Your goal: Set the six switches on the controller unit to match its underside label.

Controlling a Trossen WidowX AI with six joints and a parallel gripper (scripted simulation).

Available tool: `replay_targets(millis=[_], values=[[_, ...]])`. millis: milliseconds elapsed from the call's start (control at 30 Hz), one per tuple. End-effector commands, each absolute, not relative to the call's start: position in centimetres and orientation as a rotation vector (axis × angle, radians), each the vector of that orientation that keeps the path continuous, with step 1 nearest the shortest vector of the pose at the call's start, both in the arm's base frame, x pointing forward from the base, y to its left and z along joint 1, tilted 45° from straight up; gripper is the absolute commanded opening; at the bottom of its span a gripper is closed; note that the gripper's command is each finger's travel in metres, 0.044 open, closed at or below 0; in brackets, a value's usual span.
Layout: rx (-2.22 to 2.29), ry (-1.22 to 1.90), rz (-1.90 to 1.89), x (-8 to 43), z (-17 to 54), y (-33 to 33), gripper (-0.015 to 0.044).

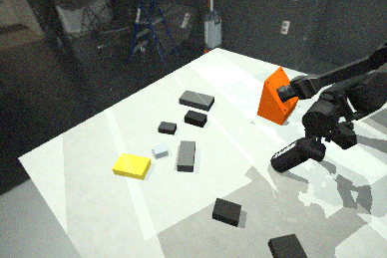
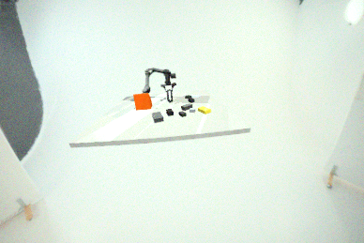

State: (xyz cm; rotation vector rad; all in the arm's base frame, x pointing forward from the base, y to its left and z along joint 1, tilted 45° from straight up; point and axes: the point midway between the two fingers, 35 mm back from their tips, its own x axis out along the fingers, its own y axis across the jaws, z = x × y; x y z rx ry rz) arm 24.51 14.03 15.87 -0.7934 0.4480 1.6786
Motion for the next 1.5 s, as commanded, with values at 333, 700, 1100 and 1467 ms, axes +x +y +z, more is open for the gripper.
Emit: replay_targets(millis=[333, 700, 1100, 1467], values=[[-0.782, 0.458, 1.694, 23.9, 15.9, 15.3, 0.0338], [-0.782, 0.457, 1.694, 23.7, 16.2, 16.1, 0.0338], [-0.782, 0.456, 1.694, 23.4, 16.4, 17.0, 0.0338], [-0.781, 0.456, 1.694, 23.1, 16.6, 17.8, 0.0338]])
